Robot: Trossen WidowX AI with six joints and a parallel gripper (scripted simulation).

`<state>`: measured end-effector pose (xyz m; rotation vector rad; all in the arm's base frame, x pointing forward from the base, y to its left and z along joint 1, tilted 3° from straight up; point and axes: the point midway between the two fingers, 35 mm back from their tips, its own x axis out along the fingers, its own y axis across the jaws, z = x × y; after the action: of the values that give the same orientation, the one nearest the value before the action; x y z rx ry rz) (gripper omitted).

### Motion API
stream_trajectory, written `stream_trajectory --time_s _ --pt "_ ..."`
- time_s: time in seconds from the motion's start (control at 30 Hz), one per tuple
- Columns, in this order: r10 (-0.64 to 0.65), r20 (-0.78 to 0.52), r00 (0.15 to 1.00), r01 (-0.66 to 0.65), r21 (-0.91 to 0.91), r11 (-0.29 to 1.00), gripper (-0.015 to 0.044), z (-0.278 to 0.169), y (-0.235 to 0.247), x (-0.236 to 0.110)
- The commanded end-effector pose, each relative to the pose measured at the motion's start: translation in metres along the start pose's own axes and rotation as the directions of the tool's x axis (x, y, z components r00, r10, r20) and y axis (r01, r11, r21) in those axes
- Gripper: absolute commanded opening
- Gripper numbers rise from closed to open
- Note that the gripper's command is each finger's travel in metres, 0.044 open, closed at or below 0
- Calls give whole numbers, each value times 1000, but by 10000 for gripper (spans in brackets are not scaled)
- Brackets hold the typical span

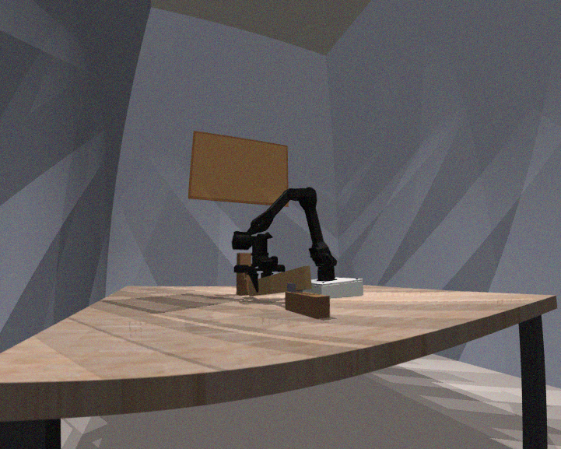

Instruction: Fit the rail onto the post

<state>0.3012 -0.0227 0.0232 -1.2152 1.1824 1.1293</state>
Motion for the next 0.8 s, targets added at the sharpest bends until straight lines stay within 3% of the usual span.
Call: stream_trajectory --time_s 0.0,0.77 --pt "-5 2 1000 5 -1 1000 0 0 -2 -4" --pt "-6 2 1000 6 -1 1000 0 0 -4 -16"
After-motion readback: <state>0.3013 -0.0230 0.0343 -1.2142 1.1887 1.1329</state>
